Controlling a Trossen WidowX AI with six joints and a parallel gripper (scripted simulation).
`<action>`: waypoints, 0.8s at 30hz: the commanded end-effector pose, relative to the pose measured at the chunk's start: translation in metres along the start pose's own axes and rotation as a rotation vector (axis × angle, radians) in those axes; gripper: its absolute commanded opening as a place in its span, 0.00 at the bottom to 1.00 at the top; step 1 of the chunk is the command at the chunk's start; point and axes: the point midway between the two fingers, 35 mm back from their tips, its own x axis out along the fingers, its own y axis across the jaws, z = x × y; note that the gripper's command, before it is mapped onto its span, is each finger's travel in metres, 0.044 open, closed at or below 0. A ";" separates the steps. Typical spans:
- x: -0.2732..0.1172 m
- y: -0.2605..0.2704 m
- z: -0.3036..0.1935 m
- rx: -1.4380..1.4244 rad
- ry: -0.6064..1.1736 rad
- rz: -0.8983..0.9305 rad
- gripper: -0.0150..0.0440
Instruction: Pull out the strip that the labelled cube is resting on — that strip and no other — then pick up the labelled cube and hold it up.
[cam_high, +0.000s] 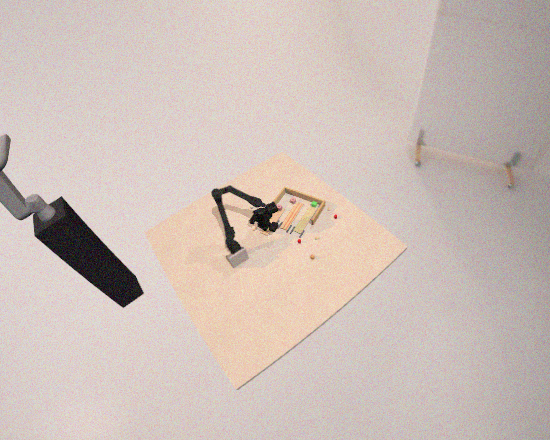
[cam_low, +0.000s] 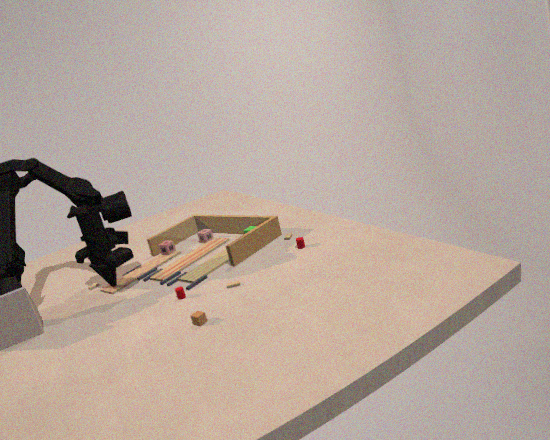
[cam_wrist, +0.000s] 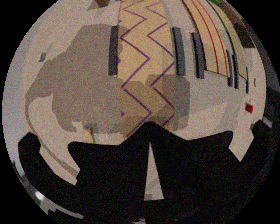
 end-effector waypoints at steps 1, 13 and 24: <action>0.004 0.002 -0.013 0.006 0.021 0.004 0.25; 0.003 0.002 -0.031 0.007 0.022 0.004 0.25; 0.003 0.002 -0.048 0.008 0.023 0.004 0.25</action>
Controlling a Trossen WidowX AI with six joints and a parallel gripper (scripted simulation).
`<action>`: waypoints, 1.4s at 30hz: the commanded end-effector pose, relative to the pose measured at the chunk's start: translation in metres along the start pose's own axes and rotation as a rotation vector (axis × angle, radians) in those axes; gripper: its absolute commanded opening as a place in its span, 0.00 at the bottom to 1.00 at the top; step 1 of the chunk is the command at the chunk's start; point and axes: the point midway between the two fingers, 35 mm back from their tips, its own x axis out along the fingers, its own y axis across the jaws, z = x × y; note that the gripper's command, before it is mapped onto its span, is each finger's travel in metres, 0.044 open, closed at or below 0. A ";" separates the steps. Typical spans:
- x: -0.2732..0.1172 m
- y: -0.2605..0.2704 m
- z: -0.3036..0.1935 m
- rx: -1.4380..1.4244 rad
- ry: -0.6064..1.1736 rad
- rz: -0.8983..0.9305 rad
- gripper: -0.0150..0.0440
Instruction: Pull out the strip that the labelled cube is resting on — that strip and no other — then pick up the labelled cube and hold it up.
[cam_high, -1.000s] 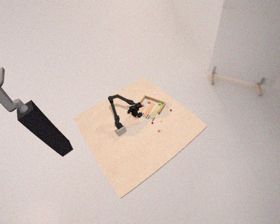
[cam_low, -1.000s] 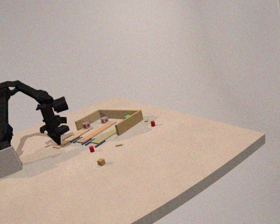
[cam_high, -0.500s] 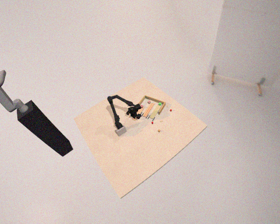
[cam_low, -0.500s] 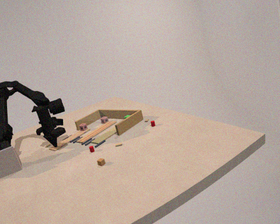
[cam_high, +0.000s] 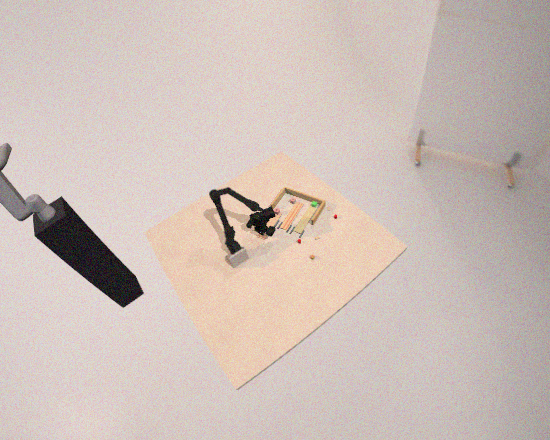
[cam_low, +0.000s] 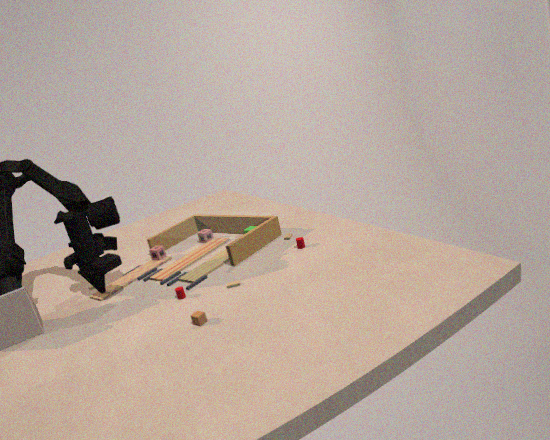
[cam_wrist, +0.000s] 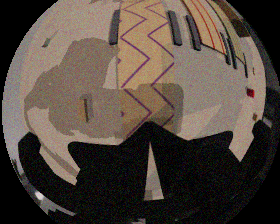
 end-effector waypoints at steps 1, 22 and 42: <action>0.004 0.002 -0.013 0.007 0.022 0.006 0.25; 0.003 0.003 -0.042 0.008 0.024 0.006 0.25; -0.040 -0.001 -0.027 -0.025 0.024 0.003 0.34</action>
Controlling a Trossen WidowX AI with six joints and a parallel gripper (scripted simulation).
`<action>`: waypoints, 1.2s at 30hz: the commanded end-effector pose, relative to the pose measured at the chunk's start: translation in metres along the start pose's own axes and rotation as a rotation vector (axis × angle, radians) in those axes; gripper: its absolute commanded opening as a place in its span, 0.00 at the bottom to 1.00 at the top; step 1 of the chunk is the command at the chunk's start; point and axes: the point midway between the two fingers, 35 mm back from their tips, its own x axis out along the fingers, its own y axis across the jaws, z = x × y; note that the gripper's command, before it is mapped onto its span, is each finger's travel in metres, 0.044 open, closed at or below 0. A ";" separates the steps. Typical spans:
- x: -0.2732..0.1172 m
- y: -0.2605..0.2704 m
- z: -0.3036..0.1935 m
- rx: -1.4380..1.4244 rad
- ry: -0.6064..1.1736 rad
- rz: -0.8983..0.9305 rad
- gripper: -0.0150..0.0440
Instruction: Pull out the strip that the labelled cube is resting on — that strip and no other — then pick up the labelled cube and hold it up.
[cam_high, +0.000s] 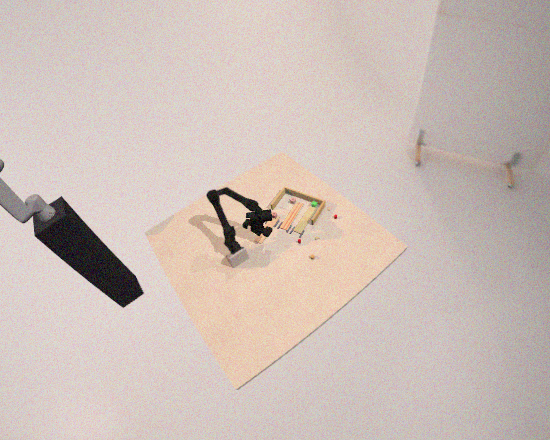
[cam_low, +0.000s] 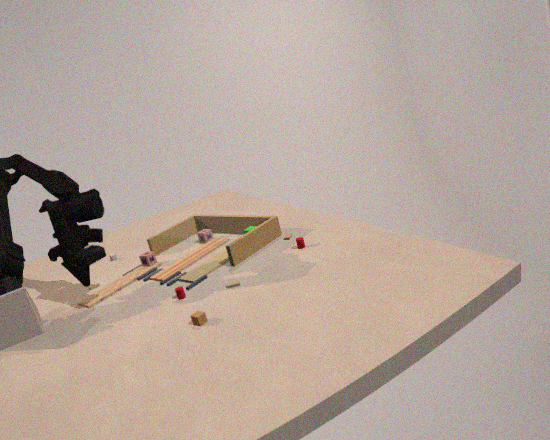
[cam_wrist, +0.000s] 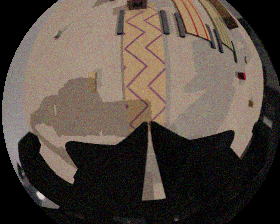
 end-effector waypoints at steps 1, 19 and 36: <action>-0.003 0.000 0.012 -0.061 0.005 -0.001 0.39; -0.007 0.004 0.077 -0.103 0.002 0.000 1.00; -0.014 0.007 0.136 -0.106 -0.001 0.000 1.00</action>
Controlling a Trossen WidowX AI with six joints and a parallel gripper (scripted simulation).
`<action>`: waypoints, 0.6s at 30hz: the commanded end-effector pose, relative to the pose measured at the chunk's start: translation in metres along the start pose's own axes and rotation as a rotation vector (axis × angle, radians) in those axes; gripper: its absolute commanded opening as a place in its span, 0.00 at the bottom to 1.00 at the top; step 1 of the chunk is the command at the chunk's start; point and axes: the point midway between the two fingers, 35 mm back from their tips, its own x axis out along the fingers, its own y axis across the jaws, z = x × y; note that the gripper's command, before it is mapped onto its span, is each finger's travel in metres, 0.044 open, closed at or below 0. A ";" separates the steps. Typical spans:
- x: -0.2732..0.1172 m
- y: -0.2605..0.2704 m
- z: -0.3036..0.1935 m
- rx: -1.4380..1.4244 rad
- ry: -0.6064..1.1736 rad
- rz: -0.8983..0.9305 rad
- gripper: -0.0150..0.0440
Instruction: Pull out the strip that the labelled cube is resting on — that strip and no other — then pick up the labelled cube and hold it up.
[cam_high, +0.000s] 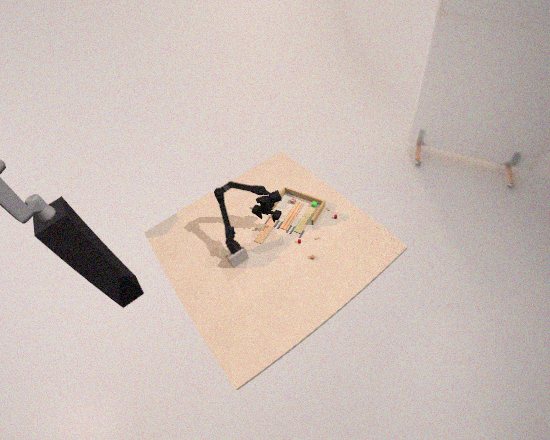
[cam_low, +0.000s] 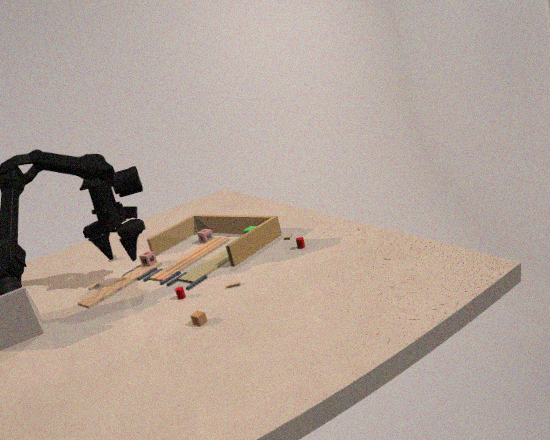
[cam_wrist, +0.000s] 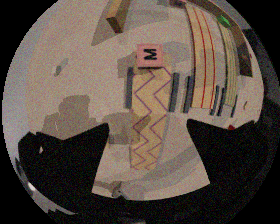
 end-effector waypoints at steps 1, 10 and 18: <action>-0.003 -0.001 0.015 0.001 -0.006 0.000 1.00; -0.007 -0.003 0.046 -0.001 -0.007 0.000 1.00; -0.013 -0.005 0.074 -0.002 -0.009 0.000 1.00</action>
